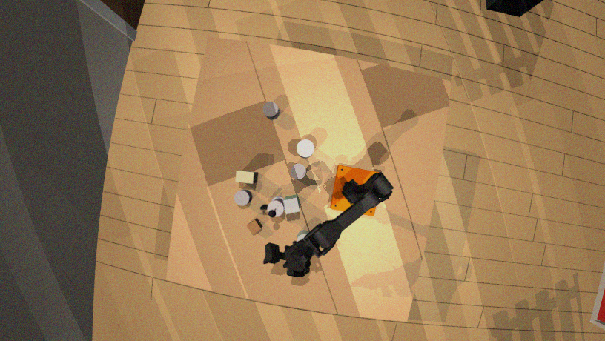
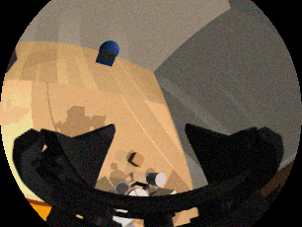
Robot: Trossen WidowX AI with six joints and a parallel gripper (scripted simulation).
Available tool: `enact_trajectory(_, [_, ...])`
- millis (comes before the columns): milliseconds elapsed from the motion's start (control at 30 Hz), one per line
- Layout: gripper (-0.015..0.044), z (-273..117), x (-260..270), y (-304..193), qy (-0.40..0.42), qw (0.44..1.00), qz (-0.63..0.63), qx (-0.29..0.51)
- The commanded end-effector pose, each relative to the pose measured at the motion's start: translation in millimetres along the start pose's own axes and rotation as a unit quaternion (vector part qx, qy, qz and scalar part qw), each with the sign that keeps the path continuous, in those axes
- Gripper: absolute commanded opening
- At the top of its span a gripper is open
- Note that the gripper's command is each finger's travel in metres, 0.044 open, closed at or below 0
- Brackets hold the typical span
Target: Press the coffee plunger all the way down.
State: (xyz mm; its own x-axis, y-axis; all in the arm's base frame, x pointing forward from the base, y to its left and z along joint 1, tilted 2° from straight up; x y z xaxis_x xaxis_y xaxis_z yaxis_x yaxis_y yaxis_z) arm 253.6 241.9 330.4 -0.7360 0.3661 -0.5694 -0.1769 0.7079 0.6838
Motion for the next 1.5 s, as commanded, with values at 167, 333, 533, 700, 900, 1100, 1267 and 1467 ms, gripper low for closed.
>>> enact_trajectory(167, [0.0440,-88,-53,-78,-0.145,0.915,0.369,0.067])
enact_trajectory(333, [0.0440,-112,-57,-97,-0.187,0.868,0.454,0.069])
enact_trajectory(533, [0.0440,-94,-39,-121,-0.187,0.868,0.455,0.069])
enact_trajectory(700, [0.0440,-85,-26,-138,-0.189,0.867,0.455,0.069])
enact_trajectory(900, [0.0440,-85,-27,-137,-0.189,0.867,0.455,0.069])
enact_trajectory(1100, [0.0440,-77,-29,-140,-0.189,0.867,0.455,0.069])
enact_trajectory(1267, [0.0440,-70,-31,-142,-0.189,0.867,0.455,0.069])
enact_trajectory(1467, [0.0440,-61,-34,-145,-0.190,0.867,0.455,0.069])
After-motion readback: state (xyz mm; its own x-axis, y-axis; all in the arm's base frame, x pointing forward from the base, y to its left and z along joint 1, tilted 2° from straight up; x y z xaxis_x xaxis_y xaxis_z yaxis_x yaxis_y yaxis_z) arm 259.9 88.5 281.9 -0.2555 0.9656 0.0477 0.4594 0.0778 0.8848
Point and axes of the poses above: the point midway between the two fingers, 35 mm back from their tips, its own z axis out along the fingers, its own x axis across the jaws, y = z × x, the point moved 4 cm from there along -z, back along the fingers, and after that the axes turned 5 degrees about z, right-handed, at the moved point
